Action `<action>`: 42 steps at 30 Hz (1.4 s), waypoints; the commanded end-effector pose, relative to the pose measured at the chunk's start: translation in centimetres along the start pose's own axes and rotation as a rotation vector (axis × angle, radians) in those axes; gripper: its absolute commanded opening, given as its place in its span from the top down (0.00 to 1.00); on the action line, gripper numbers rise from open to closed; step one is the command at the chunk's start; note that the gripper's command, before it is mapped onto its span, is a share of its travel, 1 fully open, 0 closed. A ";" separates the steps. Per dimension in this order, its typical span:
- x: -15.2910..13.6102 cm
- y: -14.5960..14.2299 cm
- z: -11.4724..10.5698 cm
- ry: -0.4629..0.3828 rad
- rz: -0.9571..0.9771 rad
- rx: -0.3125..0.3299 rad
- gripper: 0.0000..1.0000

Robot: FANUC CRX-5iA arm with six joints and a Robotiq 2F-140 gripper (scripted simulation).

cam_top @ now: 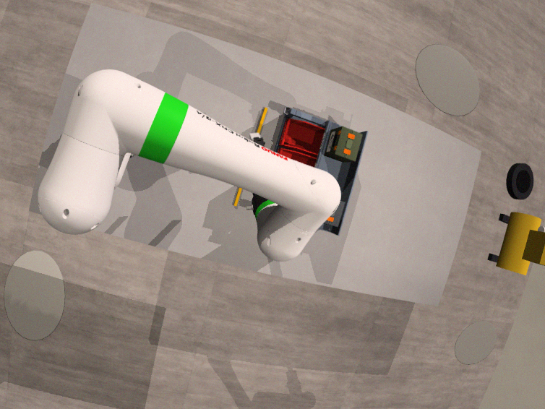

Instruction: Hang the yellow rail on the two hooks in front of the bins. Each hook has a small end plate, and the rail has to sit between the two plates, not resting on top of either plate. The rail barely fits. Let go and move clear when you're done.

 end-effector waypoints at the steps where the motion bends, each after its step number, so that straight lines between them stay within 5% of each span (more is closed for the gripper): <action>1: 1.4 -0.5 -0.3 -0.053 0.050 -0.053 0.00; 3: 2.5 -1.0 -0.6 -0.084 0.084 -0.094 0.00; 15: 2.5 -1.0 -0.6 -0.084 0.084 -0.094 0.00; 20: 5.4 -2.5 -1.3 -0.137 0.167 -0.209 0.00; 32: 5.4 -2.5 -1.3 -0.137 0.167 -0.209 0.00; 37: 8.5 -4.5 -2.1 -0.153 0.247 -0.335 0.00; 42: 8.5 -4.5 -2.1 -0.153 0.247 -0.335 0.00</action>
Point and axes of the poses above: the point where the finger pads meet when closed, its own z axis out along the fingers, its own y axis across the jaws, x = y × z, the point moved 10 cm from there along -z, back along the fingers, and after that the axes turned 3 degrees about -z, right-handed, at the moved point
